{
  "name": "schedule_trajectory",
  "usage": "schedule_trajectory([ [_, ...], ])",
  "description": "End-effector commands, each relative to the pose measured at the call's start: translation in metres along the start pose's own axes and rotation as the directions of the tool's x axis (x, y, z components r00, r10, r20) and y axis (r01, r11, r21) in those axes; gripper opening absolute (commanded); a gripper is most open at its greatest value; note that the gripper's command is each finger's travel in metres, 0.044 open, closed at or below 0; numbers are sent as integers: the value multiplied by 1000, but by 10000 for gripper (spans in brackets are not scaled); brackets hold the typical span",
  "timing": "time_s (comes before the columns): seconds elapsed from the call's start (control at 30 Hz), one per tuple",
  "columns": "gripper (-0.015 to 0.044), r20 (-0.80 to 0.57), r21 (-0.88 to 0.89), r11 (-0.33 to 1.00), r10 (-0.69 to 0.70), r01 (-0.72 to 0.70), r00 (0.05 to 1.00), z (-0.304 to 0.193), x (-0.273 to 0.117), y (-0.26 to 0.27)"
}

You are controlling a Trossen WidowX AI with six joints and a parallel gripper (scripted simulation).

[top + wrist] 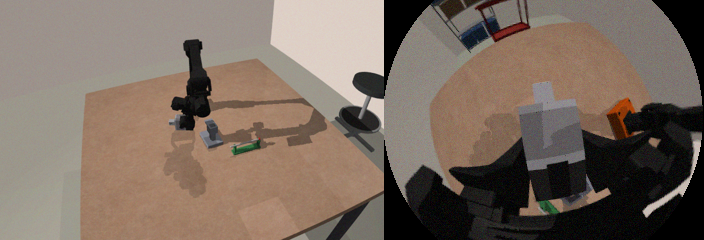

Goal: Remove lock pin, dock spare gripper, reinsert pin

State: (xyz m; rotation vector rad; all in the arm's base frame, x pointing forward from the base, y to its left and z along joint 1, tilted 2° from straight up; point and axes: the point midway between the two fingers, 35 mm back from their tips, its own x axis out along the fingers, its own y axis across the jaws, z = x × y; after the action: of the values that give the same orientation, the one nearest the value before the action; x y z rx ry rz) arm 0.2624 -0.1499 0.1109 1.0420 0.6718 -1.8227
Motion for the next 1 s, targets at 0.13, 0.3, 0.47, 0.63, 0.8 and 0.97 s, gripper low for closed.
schedule_trajectory([
  [0.13,0,0,0,1000,0,0,1000,0,0,0],
  [0.3,0,-7,15,1000,8,-7,1000,-1,-1,0],
  [0.47,0,-59,121,991,64,-56,996,-6,-4,-2],
  [0.63,0,-110,230,969,124,-96,986,-12,-9,-4],
  [0.8,0,-160,334,934,186,-124,969,-17,-14,-6],
  [0.97,0,-208,433,891,248,-138,946,-22,-19,-7],
])
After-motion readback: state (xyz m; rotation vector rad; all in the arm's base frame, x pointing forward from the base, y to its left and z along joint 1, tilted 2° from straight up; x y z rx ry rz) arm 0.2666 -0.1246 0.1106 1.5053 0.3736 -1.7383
